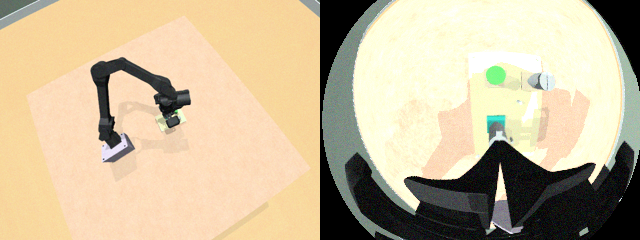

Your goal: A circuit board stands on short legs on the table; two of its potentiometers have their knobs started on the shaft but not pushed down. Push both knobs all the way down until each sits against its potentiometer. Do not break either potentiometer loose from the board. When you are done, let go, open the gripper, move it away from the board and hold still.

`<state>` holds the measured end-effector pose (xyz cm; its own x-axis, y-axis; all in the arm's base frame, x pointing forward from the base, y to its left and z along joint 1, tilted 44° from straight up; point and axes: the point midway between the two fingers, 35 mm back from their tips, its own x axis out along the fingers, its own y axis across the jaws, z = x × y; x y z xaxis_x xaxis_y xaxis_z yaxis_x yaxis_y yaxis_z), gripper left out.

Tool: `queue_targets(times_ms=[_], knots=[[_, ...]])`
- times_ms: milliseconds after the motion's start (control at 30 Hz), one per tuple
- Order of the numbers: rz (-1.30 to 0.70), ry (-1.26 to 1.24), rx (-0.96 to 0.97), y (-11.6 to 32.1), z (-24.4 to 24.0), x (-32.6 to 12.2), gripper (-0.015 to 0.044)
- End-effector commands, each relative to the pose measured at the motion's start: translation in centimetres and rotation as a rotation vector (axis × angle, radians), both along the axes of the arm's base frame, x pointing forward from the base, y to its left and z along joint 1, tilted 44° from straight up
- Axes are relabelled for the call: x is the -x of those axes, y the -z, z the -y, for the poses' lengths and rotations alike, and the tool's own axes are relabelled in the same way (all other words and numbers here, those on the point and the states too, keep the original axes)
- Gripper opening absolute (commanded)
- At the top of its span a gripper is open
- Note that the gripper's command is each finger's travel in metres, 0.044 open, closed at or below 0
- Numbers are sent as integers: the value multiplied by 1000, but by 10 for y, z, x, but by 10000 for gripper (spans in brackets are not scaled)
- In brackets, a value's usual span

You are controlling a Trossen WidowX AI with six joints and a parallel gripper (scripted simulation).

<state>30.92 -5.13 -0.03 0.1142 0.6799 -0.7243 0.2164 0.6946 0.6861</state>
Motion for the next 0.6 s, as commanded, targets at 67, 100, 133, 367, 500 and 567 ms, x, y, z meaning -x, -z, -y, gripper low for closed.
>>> queue_targets(times_ms=[67, 100, 133, 367, 500, 567], knots=[[-3, -1, -4, 2, -3, -1, 0], [-3, -1, -4, 2, -3, -1, 0], [-3, -1, -4, 2, -3, -1, 0], [-3, -1, -4, 4, -4, -1, 0], [-3, -1, -4, 4, -4, -1, 0], [-3, -1, -4, 4, -4, -1, 0]])
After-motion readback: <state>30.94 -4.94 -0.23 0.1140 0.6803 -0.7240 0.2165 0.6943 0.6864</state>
